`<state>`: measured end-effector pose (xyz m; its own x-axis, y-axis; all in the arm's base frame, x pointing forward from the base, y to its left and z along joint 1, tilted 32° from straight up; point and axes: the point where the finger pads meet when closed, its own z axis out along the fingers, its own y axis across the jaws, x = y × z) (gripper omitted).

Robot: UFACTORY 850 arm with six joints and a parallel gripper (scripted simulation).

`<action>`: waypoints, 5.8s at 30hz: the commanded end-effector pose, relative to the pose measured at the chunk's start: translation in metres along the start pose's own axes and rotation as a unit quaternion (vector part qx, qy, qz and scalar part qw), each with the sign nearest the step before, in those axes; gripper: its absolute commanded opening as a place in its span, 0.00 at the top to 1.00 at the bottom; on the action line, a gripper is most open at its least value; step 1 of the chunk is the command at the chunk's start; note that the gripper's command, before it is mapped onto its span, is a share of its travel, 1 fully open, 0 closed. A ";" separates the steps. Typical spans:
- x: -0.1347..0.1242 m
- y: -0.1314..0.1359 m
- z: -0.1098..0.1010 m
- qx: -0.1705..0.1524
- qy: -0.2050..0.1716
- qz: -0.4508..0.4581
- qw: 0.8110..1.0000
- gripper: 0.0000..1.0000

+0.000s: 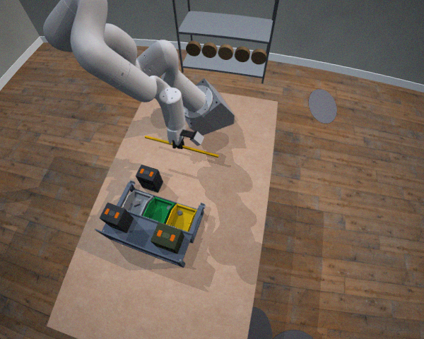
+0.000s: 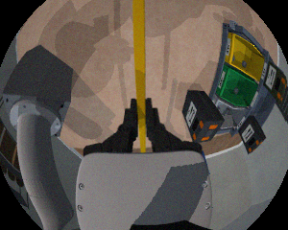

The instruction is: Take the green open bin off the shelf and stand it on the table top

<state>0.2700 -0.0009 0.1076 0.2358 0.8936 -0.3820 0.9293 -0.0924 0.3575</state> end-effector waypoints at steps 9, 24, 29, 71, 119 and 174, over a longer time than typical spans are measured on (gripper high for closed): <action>0.000 0.006 0.000 0.000 0.000 0.000 1.000 1.00; 0.000 0.009 0.000 0.000 0.000 0.000 1.000 1.00; 0.000 0.012 0.000 0.000 0.000 0.000 1.000 1.00; 0.000 0.014 0.020 0.000 0.000 0.000 1.000 1.00; 0.000 0.015 0.079 0.000 0.000 0.000 1.000 1.00; 0.000 0.015 0.138 0.000 0.000 0.000 1.000 1.00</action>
<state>0.3234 -0.0629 -0.0048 0.2359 0.8936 -0.3819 0.9292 -0.0924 0.3577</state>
